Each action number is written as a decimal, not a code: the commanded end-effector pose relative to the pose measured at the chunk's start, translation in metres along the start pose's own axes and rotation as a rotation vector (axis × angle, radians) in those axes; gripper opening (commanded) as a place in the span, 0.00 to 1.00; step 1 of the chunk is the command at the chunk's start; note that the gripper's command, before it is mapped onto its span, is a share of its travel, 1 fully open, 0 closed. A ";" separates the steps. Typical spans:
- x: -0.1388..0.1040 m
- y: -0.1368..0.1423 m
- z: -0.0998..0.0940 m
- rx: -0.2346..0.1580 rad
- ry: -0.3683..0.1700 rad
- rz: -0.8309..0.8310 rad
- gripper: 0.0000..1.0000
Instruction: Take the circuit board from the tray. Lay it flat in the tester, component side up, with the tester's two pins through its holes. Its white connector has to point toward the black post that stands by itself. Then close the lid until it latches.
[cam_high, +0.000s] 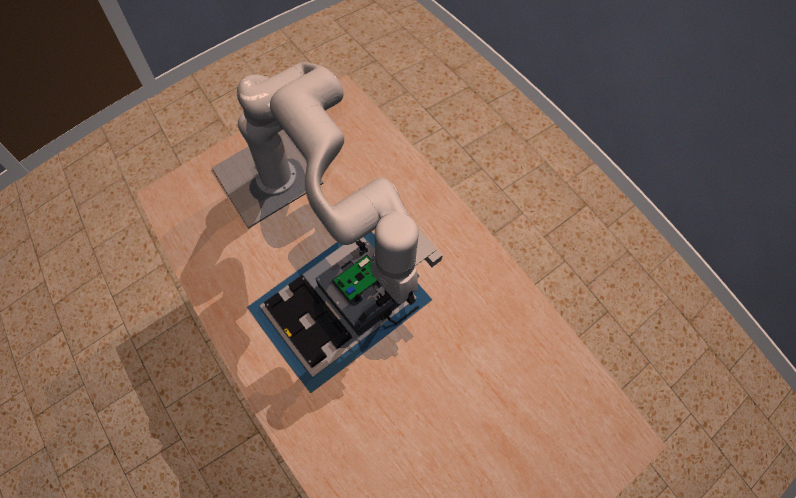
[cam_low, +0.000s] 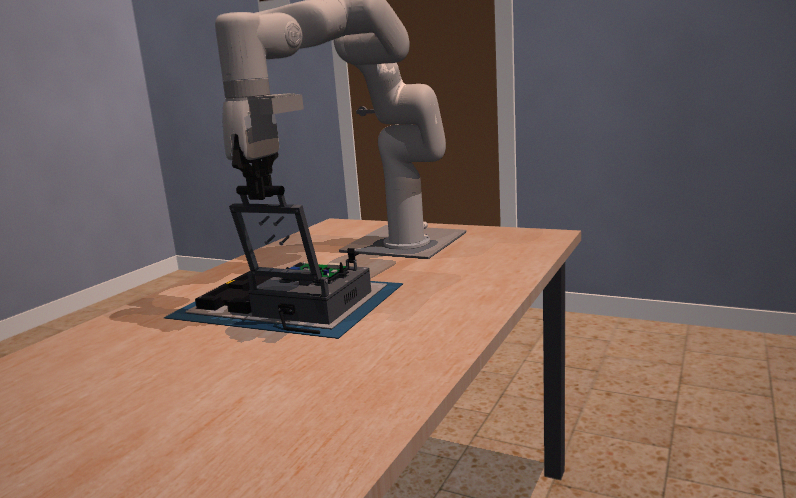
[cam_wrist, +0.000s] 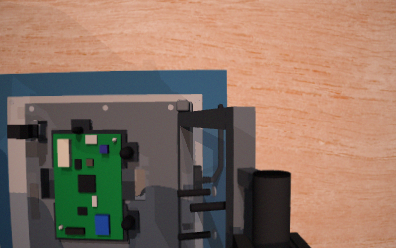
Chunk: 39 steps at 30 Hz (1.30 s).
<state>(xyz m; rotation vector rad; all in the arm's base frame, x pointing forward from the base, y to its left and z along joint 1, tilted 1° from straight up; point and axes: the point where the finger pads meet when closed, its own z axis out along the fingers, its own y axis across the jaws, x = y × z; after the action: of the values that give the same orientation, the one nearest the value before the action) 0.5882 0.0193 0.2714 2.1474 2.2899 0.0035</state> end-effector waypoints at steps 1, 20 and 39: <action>0.000 0.000 -0.002 -0.004 0.000 0.000 0.00; 0.000 -0.007 -0.004 -0.004 0.000 0.000 0.00; 0.000 -0.019 -0.006 -0.004 0.000 0.000 0.00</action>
<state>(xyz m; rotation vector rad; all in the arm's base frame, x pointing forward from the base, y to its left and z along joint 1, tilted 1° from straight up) 0.5713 0.0182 0.2754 2.1468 2.2893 0.0049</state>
